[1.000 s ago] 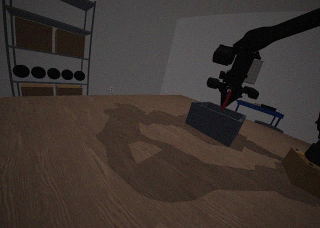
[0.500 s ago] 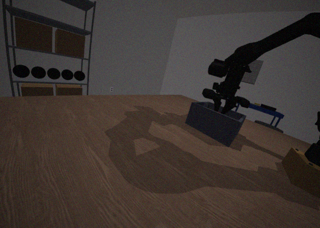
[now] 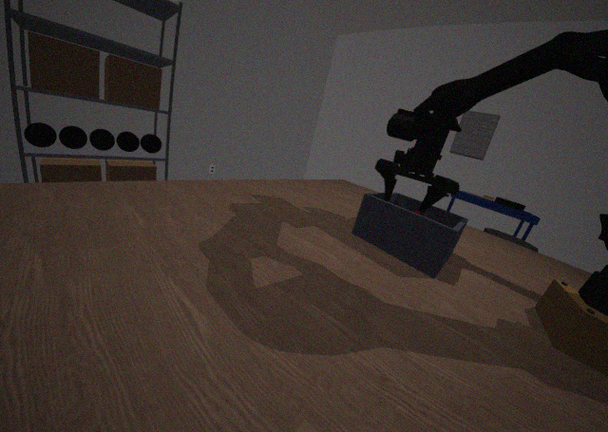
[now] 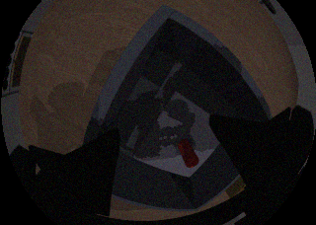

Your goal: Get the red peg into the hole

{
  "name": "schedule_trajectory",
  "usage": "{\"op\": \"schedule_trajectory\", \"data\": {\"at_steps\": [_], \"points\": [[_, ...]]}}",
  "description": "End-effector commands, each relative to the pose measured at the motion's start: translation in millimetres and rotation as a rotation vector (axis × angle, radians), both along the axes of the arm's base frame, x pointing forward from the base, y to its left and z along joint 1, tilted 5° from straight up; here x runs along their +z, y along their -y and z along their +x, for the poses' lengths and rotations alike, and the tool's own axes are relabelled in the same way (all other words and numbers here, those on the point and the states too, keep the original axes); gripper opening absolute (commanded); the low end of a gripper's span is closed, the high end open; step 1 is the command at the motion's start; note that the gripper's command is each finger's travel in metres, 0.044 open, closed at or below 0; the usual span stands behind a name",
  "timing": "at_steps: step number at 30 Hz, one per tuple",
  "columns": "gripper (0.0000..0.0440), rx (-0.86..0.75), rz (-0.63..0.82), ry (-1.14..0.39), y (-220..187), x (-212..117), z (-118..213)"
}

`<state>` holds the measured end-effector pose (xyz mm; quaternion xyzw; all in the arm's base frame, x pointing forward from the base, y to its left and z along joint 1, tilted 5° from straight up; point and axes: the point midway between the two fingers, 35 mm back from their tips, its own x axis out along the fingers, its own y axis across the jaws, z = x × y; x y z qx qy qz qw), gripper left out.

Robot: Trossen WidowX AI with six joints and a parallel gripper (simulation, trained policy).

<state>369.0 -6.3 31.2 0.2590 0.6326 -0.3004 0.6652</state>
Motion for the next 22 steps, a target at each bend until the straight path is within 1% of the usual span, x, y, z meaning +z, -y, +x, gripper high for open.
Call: {"op": "schedule_trajectory", "data": {"at_steps": [1, 10, 22], "points": [[0.044, 0.005, 0.044, 0.041, -4.0, 8.7, 20.6], [0.044, 0.033, 0.111, 0.126, -16.7, 27.3, 57.7], [0.044, 0.035, 0.115, 0.133, -17.7, 28.5, 60.4]]}}
